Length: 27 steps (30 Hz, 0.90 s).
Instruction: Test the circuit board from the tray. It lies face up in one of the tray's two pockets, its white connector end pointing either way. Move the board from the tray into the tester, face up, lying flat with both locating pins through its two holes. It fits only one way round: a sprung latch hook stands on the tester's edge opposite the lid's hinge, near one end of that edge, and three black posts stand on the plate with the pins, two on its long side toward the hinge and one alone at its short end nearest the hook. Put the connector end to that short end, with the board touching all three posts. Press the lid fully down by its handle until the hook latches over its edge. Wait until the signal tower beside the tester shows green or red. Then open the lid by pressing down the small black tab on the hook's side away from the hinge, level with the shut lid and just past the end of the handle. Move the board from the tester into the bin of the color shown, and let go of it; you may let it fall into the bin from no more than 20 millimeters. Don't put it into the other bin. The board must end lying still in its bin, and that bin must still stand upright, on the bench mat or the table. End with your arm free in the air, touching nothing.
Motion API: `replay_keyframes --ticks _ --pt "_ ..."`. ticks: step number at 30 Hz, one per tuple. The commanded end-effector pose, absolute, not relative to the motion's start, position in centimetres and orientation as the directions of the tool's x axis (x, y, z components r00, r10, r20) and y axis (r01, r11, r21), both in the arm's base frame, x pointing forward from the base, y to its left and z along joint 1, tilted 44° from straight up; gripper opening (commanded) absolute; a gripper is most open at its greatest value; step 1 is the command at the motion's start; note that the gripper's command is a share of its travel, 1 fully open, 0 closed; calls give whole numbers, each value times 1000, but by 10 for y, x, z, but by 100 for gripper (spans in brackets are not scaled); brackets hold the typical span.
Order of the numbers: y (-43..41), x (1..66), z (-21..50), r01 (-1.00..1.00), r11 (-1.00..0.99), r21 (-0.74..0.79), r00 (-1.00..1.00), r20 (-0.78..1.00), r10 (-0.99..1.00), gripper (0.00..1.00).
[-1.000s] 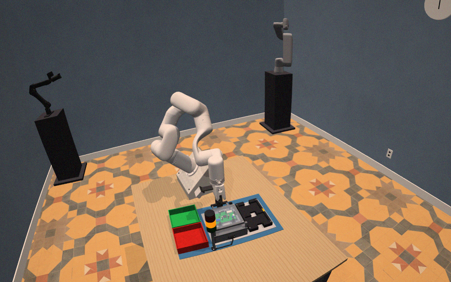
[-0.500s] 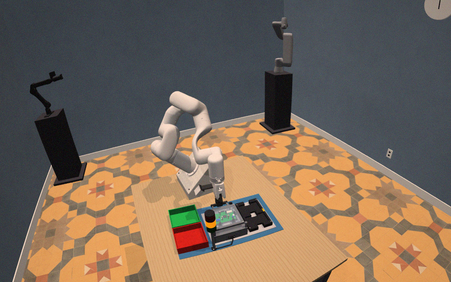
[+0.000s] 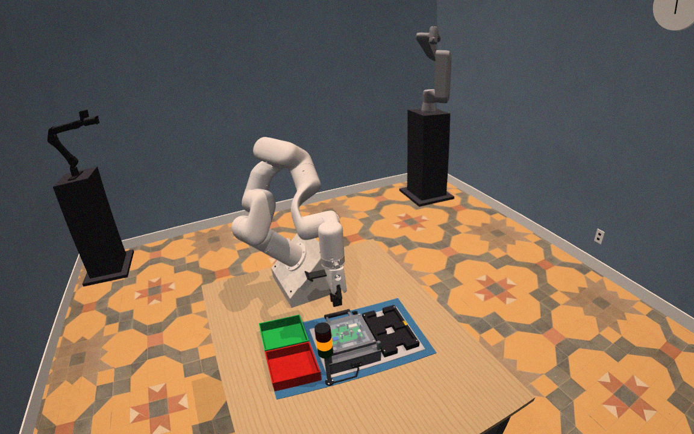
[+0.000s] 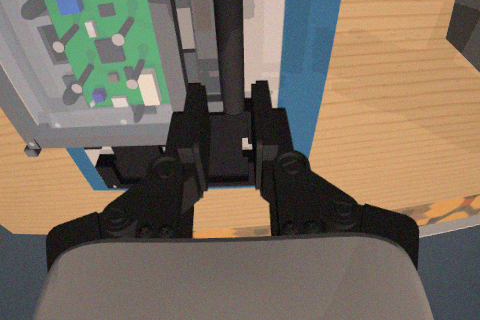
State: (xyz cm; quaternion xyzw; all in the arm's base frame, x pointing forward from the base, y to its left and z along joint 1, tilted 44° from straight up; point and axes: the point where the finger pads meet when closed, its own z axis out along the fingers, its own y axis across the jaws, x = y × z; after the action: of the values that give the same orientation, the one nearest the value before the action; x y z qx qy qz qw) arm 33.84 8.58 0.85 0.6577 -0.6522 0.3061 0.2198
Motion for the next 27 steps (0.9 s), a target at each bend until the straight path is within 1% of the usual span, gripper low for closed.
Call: replay_keyframes --ticks 1,12,13,27 --pt "104 336 26 -992 -54 -111 -38 688 -724 22" --pt "111 334 34 -992 -54 -111 -38 688 -724 22" --pt "111 334 34 -992 -54 -111 -38 688 -724 100" --pt "111 334 34 -992 -54 -111 -38 688 -724 100"
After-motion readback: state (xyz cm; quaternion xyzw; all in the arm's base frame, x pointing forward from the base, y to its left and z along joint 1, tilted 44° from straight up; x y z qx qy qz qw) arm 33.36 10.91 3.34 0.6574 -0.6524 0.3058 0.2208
